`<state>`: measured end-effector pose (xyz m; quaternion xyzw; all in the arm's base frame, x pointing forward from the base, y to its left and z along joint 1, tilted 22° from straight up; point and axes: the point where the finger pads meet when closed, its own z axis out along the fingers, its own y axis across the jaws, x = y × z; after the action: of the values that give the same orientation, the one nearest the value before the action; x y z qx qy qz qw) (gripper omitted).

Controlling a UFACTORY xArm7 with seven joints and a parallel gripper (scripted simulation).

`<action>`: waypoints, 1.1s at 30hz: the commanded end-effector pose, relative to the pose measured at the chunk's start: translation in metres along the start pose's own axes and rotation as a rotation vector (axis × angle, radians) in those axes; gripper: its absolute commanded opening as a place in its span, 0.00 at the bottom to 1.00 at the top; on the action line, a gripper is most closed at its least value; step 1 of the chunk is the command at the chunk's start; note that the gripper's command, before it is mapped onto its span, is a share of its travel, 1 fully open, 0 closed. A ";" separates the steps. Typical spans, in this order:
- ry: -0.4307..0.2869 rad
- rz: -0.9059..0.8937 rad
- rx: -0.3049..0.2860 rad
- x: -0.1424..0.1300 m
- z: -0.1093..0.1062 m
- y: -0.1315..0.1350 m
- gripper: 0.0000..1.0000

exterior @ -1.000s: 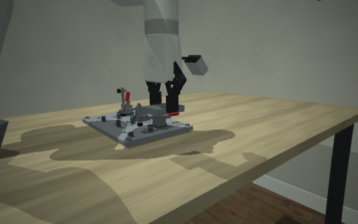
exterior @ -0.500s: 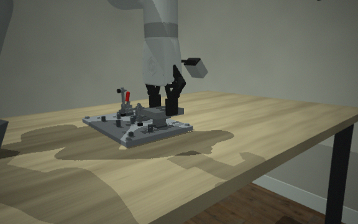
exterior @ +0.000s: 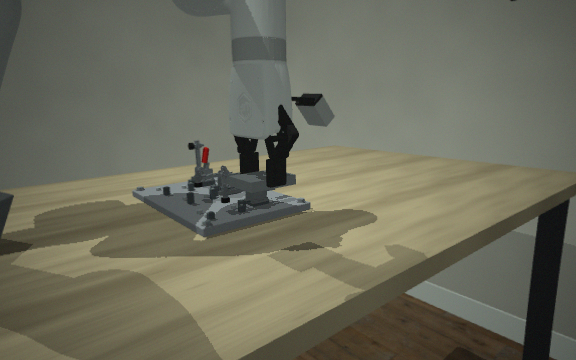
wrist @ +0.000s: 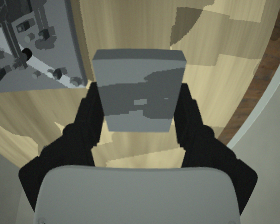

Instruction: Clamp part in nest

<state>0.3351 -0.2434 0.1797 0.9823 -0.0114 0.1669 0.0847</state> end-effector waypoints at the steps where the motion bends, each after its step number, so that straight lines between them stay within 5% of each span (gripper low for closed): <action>1: 0.003 0.000 -0.002 0.001 -0.001 0.001 0.00; 23: 0.003 0.000 -0.002 0.001 -0.001 -0.003 0.00; 33: 0.003 0.000 -0.002 0.001 0.000 -0.047 0.00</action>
<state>0.3366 -0.2218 0.1751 0.9823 -0.0111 0.1669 0.0838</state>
